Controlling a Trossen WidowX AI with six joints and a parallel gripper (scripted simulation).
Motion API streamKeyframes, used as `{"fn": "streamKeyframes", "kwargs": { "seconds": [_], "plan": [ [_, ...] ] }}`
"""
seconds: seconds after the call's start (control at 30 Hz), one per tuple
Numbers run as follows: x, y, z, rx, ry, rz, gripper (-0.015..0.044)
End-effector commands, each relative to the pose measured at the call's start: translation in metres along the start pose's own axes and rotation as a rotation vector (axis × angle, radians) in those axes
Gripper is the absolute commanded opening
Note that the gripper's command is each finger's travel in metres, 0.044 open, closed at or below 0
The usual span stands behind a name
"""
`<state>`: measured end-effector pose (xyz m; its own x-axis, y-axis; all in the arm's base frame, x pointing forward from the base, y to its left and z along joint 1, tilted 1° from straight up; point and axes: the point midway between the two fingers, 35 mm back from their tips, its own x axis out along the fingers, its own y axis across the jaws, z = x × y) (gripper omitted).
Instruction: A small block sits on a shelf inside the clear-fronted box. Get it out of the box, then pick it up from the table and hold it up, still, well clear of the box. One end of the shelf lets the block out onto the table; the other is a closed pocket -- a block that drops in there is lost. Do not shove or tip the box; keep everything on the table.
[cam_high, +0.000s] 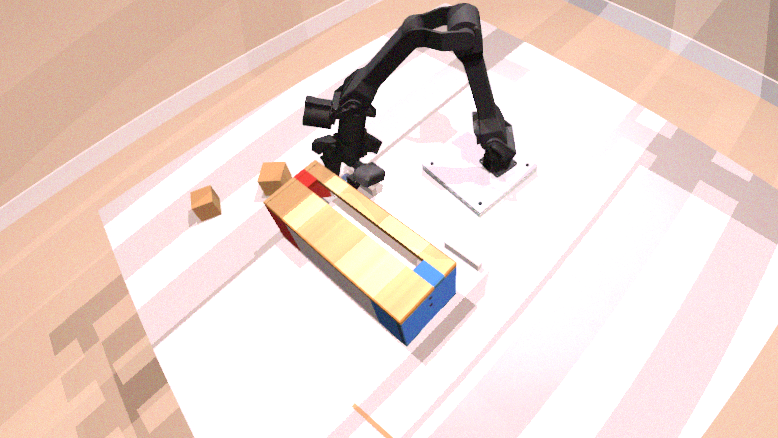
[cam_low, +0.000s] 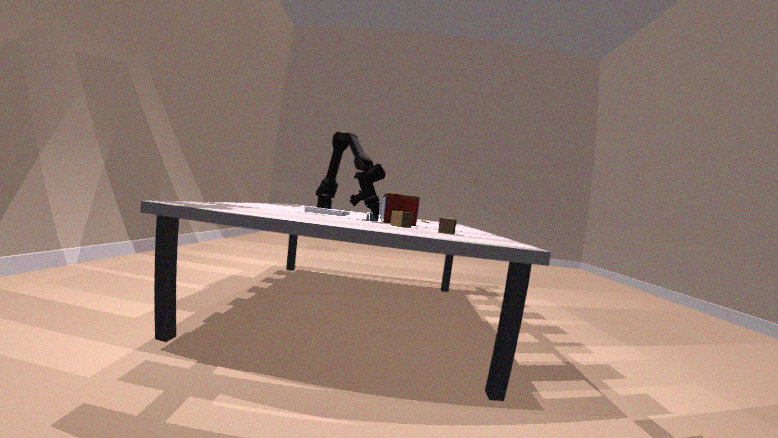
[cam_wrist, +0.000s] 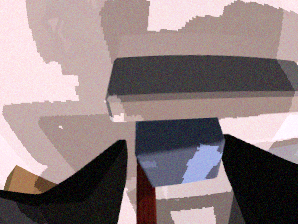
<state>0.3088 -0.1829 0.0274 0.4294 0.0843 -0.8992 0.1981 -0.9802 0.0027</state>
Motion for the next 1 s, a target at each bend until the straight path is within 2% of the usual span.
{"fn": "streamKeyframes", "kwargs": {
  "seconds": [0.0, 0.1, 0.2, 0.3, 0.53, 0.73, 0.97],
  "plan": [
    [0.001, 0.000, 0.001, 0.003, -0.001, 0.002, 0.0180],
    [0.001, 0.000, 0.001, 0.003, -0.001, 0.002, 0.0101],
    [0.001, 0.000, 0.001, 0.003, -0.001, 0.002, 0.0081],
    [-0.008, 0.001, -0.004, 0.003, -0.001, 0.002, 0.0003],
    [-0.052, 0.000, -0.024, 0.000, 0.000, 0.000, 0.0000],
    [-0.059, -0.001, -0.026, 0.011, -0.001, 0.005, 0.0000],
    [-0.084, -0.016, -0.028, 0.124, -0.010, 0.062, 0.0000]
  ]
}}
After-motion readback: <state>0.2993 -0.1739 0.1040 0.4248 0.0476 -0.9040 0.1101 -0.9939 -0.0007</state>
